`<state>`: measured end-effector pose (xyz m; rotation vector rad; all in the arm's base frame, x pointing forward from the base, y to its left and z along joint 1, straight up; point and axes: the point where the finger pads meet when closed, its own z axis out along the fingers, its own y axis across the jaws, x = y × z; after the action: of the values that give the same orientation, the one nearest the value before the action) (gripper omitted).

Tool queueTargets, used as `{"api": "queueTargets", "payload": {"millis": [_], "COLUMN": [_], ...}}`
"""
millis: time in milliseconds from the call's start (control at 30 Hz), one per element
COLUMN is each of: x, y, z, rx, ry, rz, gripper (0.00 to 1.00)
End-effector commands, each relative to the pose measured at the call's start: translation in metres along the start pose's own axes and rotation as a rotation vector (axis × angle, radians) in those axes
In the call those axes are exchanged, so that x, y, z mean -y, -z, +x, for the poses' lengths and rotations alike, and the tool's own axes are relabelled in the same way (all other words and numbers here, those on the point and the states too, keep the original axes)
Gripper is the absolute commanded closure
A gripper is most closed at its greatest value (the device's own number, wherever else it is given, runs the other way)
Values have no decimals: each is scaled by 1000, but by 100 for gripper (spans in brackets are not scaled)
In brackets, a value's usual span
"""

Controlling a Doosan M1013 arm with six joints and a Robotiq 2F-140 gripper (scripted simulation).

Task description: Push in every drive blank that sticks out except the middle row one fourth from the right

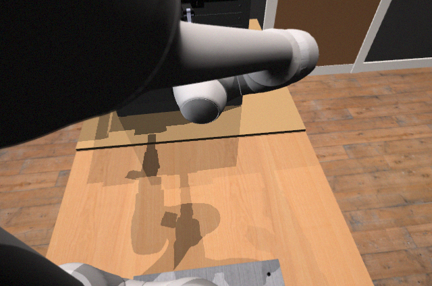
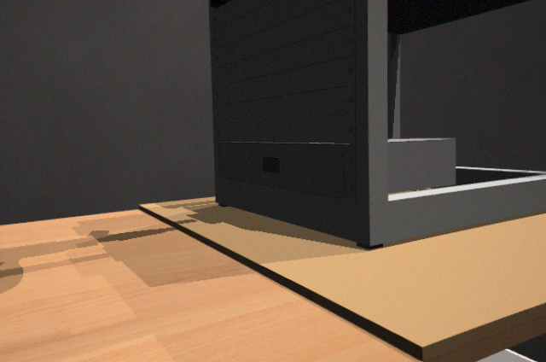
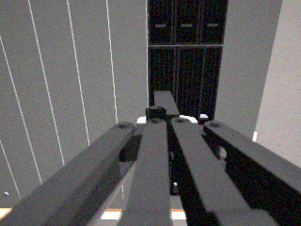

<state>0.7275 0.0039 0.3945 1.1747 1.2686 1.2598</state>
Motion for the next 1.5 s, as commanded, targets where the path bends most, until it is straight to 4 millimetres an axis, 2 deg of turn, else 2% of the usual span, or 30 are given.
{"api": "queueTargets", "payload": {"millis": [0,1133,1467], "x": [-1,-1,-1], "y": [-2,-2,-12], "z": [0,0,0], "rx": [0,0,0], "ry": [0,0,0], "rz": [-1,-1,-1], "gripper": [90,90,90]}}
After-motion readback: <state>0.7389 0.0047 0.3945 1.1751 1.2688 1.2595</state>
